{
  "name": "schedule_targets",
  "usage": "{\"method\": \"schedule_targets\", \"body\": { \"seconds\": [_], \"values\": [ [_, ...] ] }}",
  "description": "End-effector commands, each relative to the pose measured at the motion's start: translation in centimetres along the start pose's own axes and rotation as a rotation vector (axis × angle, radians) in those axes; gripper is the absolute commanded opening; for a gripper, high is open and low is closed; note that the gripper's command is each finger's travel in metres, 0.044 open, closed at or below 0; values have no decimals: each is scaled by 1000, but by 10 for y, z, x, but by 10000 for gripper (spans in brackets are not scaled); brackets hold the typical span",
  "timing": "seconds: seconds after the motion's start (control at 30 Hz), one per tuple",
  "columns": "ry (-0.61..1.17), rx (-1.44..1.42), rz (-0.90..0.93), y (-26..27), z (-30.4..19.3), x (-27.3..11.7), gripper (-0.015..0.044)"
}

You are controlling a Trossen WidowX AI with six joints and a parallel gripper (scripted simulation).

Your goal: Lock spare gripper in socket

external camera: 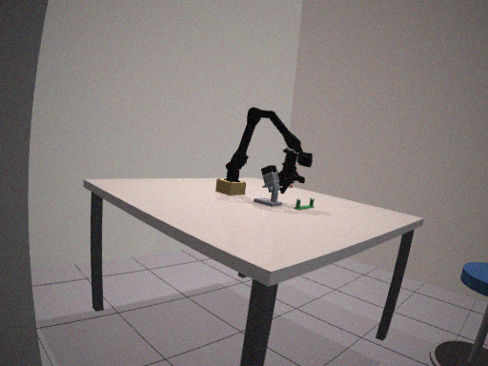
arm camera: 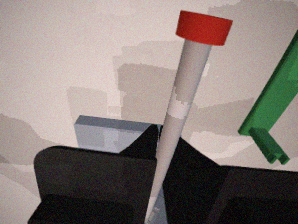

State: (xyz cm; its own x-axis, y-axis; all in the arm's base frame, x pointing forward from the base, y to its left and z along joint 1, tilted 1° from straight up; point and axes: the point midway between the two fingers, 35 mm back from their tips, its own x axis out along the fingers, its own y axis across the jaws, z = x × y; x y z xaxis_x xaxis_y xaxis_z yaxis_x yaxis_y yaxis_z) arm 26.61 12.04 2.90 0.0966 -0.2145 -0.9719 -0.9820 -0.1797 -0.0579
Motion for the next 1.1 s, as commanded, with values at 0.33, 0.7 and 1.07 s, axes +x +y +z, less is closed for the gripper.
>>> {"method": "schedule_targets", "body": {
  "seconds": [0.33, 0.7, 1.07],
  "values": [
    [5, -5, 0, -1, -9, 3, 0],
    [5, -5, 0, 0, -16, 5, 0],
    [5, -5, -1, -1, -22, 6, 0]
  ]
}}
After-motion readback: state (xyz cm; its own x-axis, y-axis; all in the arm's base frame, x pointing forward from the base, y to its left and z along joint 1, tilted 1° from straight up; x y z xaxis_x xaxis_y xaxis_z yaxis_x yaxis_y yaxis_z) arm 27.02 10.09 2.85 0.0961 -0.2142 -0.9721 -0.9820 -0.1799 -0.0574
